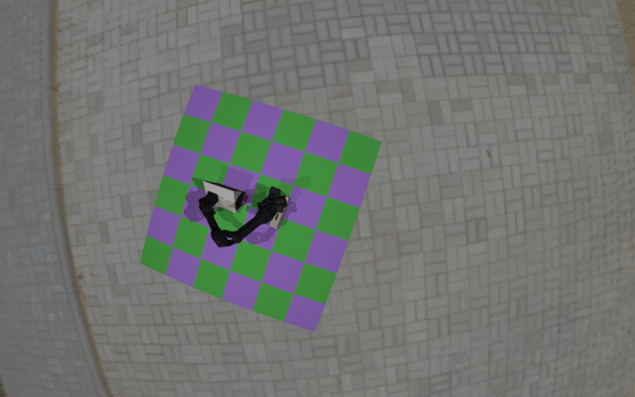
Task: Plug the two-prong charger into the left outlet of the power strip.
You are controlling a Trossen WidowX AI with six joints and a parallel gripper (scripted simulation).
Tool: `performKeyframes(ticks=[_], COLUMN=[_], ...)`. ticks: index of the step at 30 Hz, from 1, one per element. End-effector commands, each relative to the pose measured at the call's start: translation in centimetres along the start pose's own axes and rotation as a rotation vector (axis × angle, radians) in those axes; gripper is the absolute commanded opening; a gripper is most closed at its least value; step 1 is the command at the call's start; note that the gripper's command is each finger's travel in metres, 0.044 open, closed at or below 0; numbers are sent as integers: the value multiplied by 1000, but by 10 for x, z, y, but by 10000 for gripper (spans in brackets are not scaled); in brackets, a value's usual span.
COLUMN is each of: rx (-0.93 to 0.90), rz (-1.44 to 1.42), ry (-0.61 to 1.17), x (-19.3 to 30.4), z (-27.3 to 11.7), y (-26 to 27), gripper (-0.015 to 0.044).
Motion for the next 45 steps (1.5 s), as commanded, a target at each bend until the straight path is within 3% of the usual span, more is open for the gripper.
performKeyframes(ticks=[1,45], rx=[3,3], rz=[-4,-4], ry=[-2,-3], x=[-1,-12], z=[-1,-2], y=[0,-1], gripper=[0,0])
Point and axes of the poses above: the point midway between the two fingers, 35 mm back from their tips, its own z axis out along the fingers, its own y axis across the jaws, x = y × z, the point moved 7 cm from there along -z, back along the fingers, and after that the axes turned 4 degrees about -z, right-handed, at the moved point
